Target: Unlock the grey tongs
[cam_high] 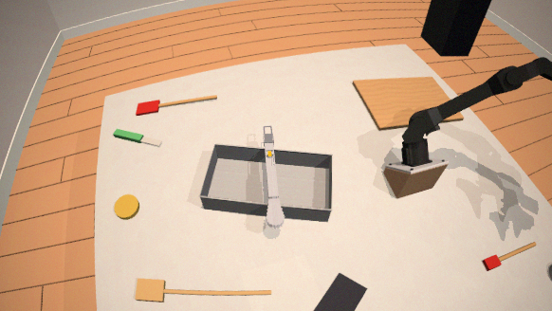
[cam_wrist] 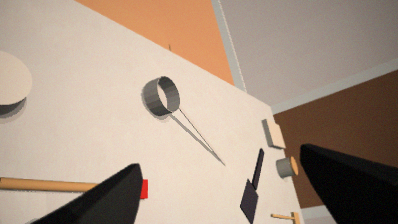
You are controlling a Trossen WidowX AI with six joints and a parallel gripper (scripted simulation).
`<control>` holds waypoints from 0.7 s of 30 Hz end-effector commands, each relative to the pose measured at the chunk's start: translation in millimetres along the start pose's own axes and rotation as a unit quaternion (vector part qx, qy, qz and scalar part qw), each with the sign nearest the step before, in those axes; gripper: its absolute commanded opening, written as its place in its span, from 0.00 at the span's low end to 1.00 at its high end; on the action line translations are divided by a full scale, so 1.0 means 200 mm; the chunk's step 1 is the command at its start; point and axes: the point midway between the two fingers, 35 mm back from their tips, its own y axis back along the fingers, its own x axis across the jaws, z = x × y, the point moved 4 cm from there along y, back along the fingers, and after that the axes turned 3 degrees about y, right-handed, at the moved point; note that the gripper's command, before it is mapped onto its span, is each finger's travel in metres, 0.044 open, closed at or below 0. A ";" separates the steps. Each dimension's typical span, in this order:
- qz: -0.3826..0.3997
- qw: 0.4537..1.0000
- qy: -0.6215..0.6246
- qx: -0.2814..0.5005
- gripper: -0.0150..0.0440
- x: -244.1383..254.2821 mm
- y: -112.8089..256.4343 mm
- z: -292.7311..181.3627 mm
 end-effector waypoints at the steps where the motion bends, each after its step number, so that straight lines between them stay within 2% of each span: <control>1: 0.001 1.000 -0.002 0.001 0.89 -0.01 0.00 0.00; 5: 0.005 0.999 -0.053 0.014 0.71 -0.16 -0.08 0.00; 6: 0.007 0.997 -0.078 0.017 0.69 -0.22 -0.12 0.01; 11: 0.009 0.974 -0.220 0.044 0.69 -0.58 -0.32 -0.05; 15: 0.006 0.937 -0.342 0.073 0.69 -0.87 -0.51 -0.18; 21: -0.016 0.840 -0.531 0.110 0.69 -1.24 -0.80 -0.45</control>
